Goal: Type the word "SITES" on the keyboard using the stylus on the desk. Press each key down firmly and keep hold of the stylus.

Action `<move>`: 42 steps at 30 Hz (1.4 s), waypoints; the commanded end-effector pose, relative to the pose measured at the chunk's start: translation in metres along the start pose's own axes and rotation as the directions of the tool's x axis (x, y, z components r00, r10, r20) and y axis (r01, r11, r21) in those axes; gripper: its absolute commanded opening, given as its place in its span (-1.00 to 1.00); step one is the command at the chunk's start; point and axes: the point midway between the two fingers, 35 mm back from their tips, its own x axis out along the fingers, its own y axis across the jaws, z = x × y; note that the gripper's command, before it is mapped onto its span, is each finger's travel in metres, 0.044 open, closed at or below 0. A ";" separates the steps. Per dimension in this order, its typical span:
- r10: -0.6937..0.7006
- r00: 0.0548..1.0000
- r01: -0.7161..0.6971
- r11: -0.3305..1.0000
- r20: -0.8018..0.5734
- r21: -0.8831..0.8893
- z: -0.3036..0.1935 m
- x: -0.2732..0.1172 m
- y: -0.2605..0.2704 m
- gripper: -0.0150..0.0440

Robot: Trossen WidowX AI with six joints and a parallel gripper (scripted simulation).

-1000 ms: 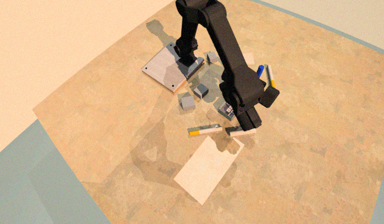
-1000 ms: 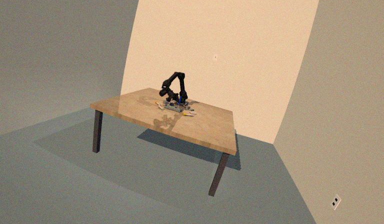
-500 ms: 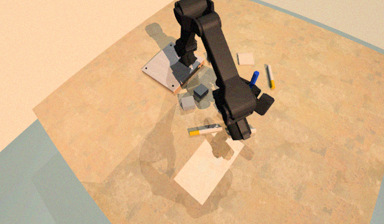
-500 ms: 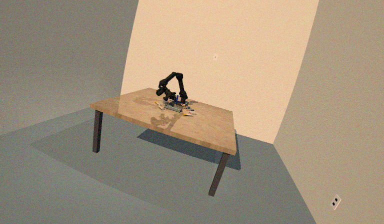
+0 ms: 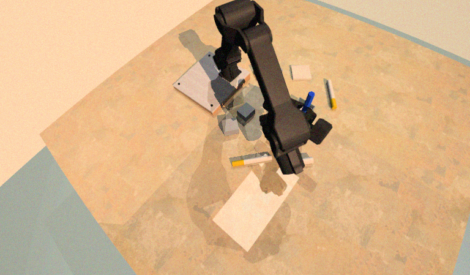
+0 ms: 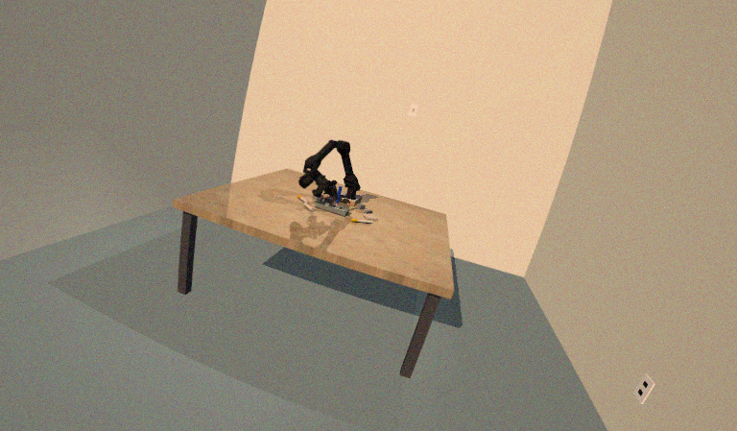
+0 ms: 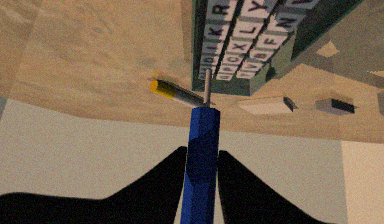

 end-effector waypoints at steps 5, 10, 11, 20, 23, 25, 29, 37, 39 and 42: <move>-0.001 1.000 0.001 1.000 0.003 -0.006 0.001 0.000 0.000 -0.22; -0.001 1.000 0.001 1.000 0.003 -0.006 0.002 0.001 -0.001 -0.22; -0.001 1.000 0.001 1.000 0.003 -0.006 0.002 0.001 -0.001 -0.22; -0.001 1.000 0.001 1.000 0.003 -0.006 0.006 0.004 -0.001 -0.22; -0.001 1.000 0.001 1.000 0.003 -0.006 0.008 0.004 -0.001 -0.22; -0.001 1.000 0.001 1.000 0.003 -0.006 0.009 0.005 -0.001 -0.22; -0.001 1.000 0.001 1.000 0.003 -0.006 0.010 0.006 -0.001 -0.22; -0.001 1.000 0.001 1.000 0.003 -0.006 0.012 0.007 -0.001 -0.22; -0.001 1.000 0.001 1.000 0.003 -0.006 0.013 0.008 -0.001 -0.22; -0.001 1.000 0.001 1.000 0.003 -0.006 0.014 0.008 -0.001 -0.22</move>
